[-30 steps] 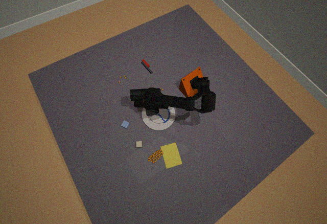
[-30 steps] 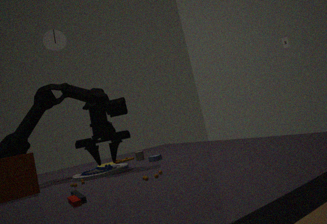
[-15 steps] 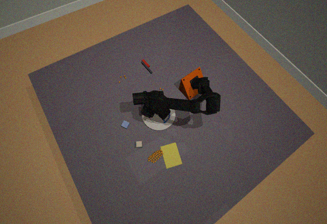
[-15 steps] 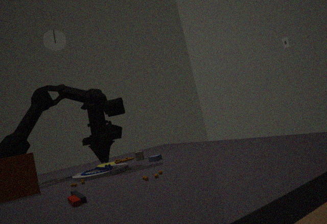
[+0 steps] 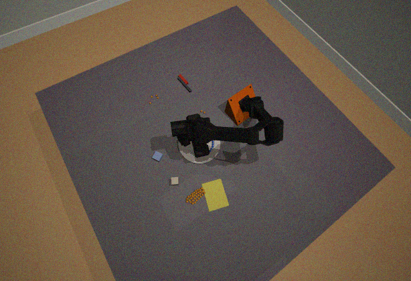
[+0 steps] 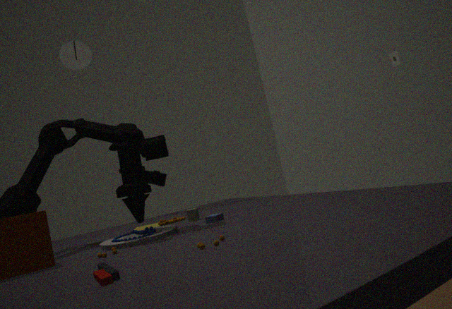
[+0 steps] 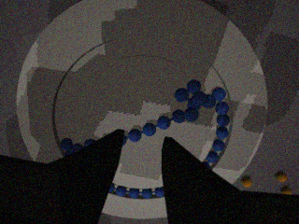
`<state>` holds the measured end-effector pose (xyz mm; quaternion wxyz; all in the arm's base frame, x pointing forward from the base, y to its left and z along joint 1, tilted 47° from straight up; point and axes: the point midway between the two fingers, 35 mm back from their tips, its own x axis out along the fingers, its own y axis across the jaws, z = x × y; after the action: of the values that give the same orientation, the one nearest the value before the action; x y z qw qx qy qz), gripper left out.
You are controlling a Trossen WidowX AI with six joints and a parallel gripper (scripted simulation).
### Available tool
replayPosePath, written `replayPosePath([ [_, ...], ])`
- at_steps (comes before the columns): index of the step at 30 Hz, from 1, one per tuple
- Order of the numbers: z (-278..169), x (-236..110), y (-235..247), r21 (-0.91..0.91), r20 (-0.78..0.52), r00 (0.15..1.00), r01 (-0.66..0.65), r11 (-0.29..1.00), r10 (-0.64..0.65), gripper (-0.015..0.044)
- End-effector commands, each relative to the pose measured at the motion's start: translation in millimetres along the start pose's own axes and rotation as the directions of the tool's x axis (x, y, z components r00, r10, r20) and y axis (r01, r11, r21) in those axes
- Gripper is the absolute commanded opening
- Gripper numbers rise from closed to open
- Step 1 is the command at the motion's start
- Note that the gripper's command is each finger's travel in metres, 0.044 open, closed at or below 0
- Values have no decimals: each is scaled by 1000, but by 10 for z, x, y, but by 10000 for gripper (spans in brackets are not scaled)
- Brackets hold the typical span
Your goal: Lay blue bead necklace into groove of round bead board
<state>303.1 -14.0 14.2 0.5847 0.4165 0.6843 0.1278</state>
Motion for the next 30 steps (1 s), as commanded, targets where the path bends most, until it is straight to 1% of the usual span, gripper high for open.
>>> replayPosePath([
  [1, -208, -98, 303, 706, 6, 1000, -13, 708, 12, 120],
  [8, -260, -113, 366, 887, 5, 1000, -11, 462, 13, 120],
  [10, -267, -115, 374, 906, 5, 1000, -10, 423, 13, 120],
  [30, -267, -115, 374, 906, 5, 1000, -10, 423, 13, 120],
])
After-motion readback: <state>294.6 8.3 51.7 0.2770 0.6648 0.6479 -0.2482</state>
